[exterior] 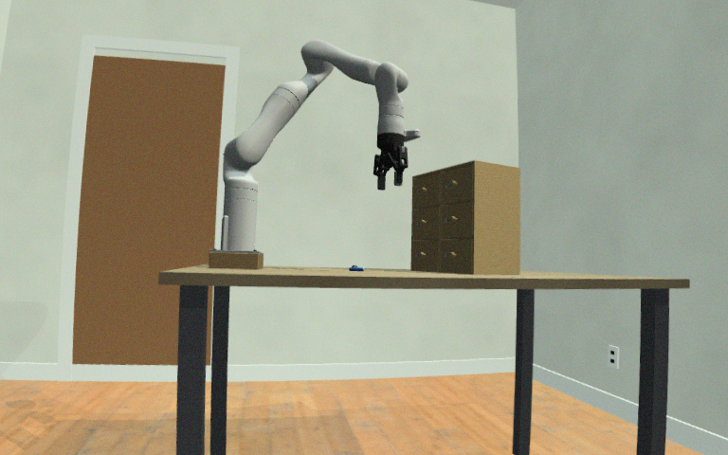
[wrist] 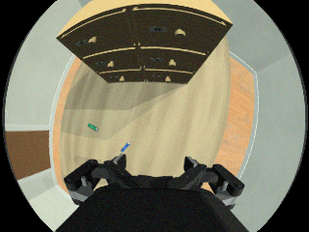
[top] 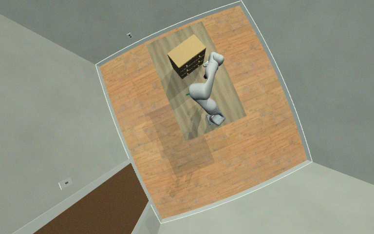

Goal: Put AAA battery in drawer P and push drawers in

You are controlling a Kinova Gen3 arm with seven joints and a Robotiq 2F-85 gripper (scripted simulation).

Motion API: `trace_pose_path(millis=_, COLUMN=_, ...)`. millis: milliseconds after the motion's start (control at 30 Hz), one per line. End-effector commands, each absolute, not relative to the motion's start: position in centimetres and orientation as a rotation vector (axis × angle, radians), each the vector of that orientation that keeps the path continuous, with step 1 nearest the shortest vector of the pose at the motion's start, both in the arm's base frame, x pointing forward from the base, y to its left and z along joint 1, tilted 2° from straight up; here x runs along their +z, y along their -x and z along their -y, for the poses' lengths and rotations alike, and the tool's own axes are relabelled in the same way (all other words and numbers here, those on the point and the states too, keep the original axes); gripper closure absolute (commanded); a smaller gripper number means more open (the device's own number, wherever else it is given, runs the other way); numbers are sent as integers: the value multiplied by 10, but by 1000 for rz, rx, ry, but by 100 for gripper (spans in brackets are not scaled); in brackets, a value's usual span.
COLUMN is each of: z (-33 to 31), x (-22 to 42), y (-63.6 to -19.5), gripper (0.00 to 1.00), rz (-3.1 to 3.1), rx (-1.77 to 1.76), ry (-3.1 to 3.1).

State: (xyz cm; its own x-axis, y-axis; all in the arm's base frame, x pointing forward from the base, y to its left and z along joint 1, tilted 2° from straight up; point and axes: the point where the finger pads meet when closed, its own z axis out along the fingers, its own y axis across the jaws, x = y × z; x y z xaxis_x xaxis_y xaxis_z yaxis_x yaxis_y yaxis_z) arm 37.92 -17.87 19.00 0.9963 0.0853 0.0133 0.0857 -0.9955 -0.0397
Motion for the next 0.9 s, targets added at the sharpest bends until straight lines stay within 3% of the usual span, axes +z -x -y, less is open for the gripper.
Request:
trace_pose_path(millis=0, z=179, x=191, y=-379, gripper=0, rz=133, rx=-20, ry=3099)
trace_pose_path(millis=867, z=205, x=190, y=-385, gripper=0, rz=133, rx=-20, ry=3099)
